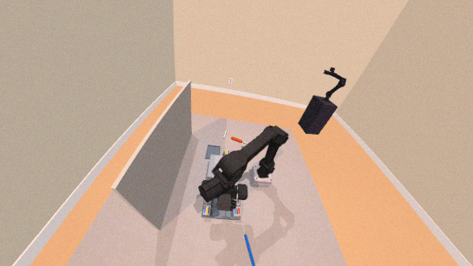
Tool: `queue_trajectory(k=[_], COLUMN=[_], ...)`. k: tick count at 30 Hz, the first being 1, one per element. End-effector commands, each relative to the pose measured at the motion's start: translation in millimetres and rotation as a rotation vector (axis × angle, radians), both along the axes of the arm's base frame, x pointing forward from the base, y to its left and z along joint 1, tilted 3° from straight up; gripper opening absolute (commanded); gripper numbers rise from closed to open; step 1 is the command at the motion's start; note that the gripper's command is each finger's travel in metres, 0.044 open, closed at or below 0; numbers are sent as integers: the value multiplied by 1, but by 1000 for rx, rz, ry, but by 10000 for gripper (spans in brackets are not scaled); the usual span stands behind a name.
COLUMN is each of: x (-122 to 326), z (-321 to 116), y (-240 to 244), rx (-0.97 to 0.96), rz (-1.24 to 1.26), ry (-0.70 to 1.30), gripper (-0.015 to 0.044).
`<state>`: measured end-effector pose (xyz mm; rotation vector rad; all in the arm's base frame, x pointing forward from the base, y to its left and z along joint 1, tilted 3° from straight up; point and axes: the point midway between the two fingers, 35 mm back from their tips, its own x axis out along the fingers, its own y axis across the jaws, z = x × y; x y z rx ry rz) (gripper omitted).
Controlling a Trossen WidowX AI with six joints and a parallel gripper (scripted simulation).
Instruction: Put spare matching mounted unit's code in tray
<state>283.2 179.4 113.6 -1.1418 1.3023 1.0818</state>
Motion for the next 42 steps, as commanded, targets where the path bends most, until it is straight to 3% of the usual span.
queue_trajectory(k=[1, 22, 42], x=[14, 64, 70], z=[1, 8, 13], y=[-22, -135, -257], rx=[-25, -22, -19], rz=[-41, -20, -4], ry=[-17, -6, 6], gripper=[0, 0, 0])
